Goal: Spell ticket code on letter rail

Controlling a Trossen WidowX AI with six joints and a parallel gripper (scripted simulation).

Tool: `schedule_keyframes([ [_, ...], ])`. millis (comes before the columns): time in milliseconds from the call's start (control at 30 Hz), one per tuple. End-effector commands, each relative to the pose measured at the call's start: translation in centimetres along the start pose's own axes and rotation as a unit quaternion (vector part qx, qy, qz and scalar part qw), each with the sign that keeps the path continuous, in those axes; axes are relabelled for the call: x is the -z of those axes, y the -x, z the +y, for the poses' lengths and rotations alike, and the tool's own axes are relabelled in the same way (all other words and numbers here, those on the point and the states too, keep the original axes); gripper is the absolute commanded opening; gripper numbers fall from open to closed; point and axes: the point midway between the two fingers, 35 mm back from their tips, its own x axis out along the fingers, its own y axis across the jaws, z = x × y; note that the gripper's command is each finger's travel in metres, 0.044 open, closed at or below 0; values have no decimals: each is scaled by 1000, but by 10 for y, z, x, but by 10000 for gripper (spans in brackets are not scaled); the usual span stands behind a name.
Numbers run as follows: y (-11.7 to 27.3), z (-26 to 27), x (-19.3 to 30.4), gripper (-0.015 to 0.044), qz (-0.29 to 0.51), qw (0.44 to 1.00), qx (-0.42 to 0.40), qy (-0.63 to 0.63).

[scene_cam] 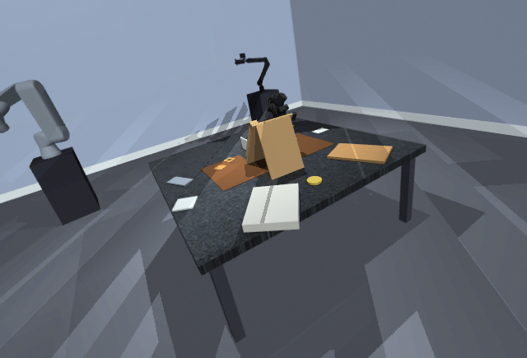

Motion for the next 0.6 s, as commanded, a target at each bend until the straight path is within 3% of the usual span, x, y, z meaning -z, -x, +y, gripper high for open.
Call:
schedule_keyframes([
  [0, 0, -2, 1, 0, 2, 1000, -2, 2],
  [567, 0, -11, 1, 0, 2, 1000, -2, 2],
])
